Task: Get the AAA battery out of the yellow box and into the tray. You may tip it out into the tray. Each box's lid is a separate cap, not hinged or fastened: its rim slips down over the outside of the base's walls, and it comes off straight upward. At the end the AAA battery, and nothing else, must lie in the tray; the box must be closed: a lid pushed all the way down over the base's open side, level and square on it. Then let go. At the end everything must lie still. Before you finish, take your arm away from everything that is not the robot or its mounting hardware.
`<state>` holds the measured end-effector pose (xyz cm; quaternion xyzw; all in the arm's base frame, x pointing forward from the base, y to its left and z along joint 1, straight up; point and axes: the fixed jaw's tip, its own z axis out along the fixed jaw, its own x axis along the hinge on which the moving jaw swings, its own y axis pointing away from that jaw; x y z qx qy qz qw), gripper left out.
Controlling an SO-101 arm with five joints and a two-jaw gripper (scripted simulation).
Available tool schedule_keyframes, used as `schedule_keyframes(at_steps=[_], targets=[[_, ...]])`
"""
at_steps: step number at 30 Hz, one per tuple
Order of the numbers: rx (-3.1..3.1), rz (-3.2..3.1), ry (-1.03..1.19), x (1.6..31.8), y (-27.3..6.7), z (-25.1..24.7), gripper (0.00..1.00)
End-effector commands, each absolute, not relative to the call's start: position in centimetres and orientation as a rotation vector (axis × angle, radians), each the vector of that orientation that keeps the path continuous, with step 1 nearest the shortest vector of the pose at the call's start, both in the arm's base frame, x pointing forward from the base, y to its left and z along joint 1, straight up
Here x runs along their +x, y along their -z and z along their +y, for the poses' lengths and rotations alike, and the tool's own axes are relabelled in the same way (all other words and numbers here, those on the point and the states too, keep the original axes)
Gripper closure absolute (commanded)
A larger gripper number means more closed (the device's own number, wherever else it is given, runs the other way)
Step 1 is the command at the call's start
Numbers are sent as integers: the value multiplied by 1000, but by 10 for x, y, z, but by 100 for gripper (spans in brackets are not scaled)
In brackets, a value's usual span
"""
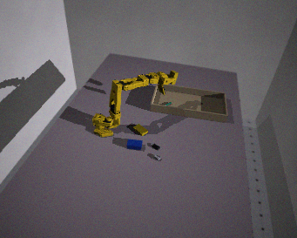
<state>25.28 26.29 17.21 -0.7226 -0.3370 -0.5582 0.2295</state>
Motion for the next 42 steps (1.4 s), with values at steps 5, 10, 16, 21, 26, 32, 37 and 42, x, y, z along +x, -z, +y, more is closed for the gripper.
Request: schedule_keyframes(at_steps=[5,10,16,21,26,32,37,42], targets=[[-1902,-887,1630,253,-205,259,80],[-1911,-891,1621,253,-203,259,80],[-1925,-898,1609,253,-201,259,80],[-1952,-911,1583,252,-196,258,80],[-1992,-929,1544,251,-190,257,80],[-2032,-948,1504,250,-183,255,80],[-2093,-976,1440,247,-173,253,80],[-2162,-1009,1362,243,-161,249,80]])
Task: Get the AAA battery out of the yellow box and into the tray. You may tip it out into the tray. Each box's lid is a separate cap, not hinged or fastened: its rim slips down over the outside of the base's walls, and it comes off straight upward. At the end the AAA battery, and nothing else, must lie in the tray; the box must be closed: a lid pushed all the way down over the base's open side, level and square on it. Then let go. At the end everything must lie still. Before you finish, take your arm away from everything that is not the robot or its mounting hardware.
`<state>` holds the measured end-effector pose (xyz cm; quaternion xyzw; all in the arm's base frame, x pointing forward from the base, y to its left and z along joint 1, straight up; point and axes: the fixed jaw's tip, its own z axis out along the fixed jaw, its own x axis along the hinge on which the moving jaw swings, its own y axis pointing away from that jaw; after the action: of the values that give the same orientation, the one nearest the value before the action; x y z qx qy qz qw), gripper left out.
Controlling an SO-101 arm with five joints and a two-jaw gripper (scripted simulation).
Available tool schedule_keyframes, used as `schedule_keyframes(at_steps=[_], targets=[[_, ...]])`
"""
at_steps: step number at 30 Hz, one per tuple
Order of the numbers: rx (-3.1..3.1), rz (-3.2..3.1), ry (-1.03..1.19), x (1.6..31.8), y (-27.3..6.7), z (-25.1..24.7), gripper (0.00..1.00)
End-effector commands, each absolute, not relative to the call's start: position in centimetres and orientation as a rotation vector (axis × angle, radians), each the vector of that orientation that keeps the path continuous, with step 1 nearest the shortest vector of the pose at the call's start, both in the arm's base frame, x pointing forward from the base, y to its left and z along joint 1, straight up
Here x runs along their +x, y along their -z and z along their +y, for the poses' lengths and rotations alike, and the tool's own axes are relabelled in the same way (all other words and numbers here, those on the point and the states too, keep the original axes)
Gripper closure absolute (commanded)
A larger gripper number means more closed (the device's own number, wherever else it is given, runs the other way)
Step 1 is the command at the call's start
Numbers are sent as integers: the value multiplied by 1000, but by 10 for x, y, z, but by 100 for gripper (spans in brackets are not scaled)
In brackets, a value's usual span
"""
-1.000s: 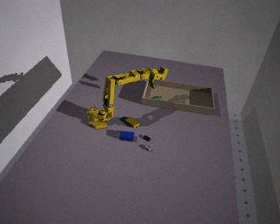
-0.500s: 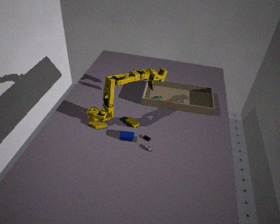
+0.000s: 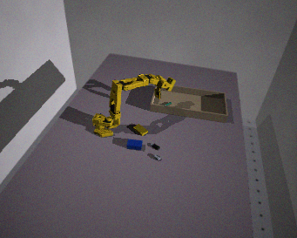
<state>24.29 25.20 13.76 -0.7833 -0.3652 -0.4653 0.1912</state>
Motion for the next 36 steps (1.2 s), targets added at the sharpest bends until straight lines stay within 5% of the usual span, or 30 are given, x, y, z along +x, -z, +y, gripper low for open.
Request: schedule_keyframes(at_steps=[1,36], targets=[[-2177,-1015,1345,242,-158,248,80],[-2641,-1232,609,193,-88,195,80]])
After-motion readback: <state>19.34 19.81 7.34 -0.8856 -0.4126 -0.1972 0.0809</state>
